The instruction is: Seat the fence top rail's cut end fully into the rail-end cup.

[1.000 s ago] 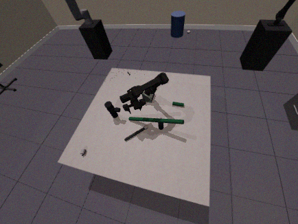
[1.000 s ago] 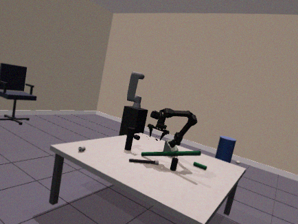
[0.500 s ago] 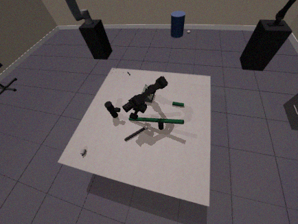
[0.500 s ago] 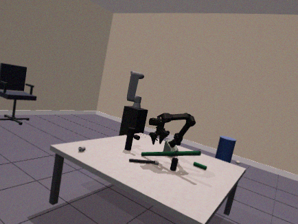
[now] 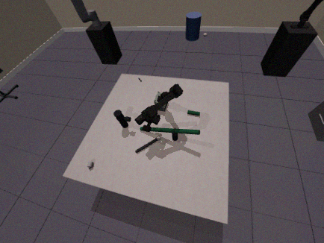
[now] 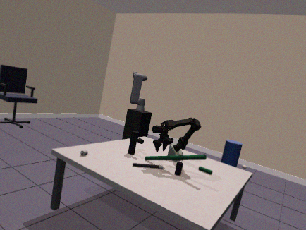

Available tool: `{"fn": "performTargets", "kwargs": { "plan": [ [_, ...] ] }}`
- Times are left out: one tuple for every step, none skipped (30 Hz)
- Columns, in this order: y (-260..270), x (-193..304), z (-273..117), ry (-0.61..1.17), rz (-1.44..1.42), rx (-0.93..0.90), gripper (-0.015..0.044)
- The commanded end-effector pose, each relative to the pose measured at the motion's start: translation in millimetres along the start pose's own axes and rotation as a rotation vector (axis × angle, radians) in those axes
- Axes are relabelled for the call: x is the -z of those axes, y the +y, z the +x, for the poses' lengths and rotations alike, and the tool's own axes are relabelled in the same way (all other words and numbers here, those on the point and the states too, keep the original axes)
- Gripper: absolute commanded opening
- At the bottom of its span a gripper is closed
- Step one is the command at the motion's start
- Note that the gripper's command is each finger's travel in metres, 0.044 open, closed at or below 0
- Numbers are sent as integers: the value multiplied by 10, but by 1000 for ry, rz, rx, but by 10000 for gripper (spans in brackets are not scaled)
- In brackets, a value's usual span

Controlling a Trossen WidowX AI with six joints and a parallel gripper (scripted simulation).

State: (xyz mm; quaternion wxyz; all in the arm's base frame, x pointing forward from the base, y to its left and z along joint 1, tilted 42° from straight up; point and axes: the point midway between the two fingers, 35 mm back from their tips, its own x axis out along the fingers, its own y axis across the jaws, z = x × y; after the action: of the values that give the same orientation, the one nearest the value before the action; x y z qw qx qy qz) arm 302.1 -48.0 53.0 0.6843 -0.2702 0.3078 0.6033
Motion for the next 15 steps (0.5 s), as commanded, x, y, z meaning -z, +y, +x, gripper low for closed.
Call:
{"fn": "performTargets", "kwargs": {
  "plan": [
    [2,-10,82,-5,1,2,440],
    [1,-10,108,-5,1,2,440],
    [1,-11,139,-5,1,2,440],
    [1,-11,176,-6,1,2,440],
    [2,-12,208,-6,1,2,440],
    [2,-12,220,-6,1,2,440],
    [2,-12,220,-6,1,2,440],
    [2,-12,220,-6,1,2,440],
    [2,-12,223,-6,1,2,440],
    [1,-12,228,-6,1,2,440],
    [0,-12,236,-6,1,2,440],
    [-1,-12,247,-6,1,2,440],
    [-2,-11,260,-6,1,2,440],
    [-3,-11,276,-6,1,2,440],
    [-5,-11,292,-5,1,2,440]
  ]
}}
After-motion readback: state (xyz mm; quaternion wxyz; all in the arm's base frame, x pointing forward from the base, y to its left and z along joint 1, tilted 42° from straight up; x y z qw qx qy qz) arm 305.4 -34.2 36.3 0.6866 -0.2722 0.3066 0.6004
